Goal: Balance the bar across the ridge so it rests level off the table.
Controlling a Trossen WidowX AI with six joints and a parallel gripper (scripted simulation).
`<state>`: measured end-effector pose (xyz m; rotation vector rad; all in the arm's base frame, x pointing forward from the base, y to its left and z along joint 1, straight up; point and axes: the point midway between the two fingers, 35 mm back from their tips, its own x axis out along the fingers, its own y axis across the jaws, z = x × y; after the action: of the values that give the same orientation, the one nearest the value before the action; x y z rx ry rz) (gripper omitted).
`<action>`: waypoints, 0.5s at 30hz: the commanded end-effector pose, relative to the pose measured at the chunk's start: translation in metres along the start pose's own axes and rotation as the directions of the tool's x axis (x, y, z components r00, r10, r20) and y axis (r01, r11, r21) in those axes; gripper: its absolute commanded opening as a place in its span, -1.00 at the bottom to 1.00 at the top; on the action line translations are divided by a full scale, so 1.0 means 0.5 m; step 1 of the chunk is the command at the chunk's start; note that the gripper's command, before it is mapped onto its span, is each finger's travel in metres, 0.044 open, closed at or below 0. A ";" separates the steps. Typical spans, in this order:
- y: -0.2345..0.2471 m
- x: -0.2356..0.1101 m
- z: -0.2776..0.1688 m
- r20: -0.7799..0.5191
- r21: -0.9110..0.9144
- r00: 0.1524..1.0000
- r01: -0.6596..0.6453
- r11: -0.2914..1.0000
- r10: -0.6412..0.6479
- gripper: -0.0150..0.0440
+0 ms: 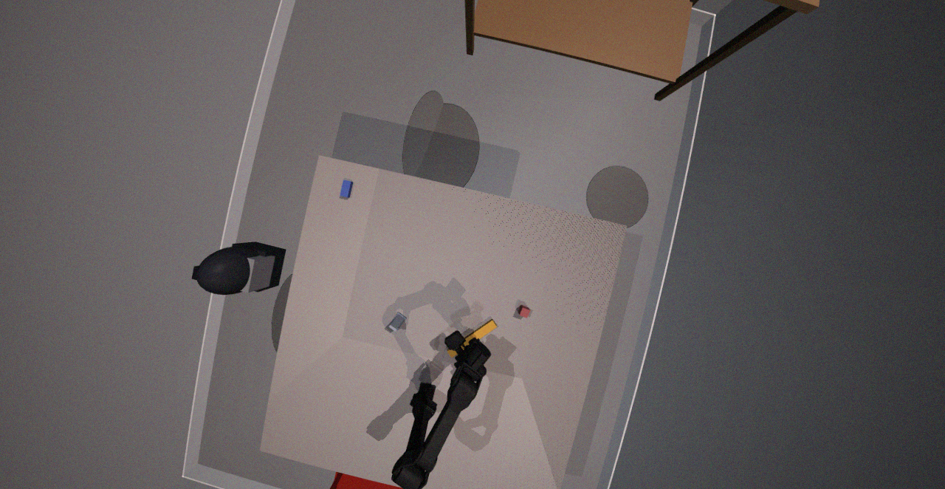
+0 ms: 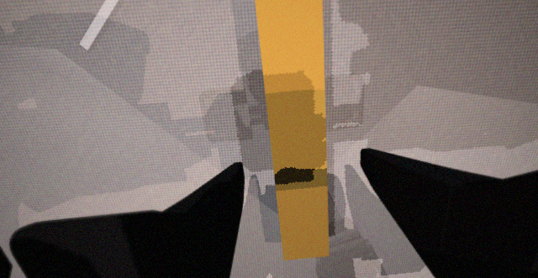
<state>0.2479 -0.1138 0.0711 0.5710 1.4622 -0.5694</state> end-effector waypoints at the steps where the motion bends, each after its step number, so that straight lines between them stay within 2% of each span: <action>1: -0.001 0.014 -0.002 -0.004 0.004 1.000 0.004 1.000 -0.004 0.58; 15: -0.002 0.049 -0.003 -0.004 0.004 1.000 0.004 1.000 -0.004 0.58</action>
<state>0.2475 -0.1136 0.0493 0.5715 1.4663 -0.5696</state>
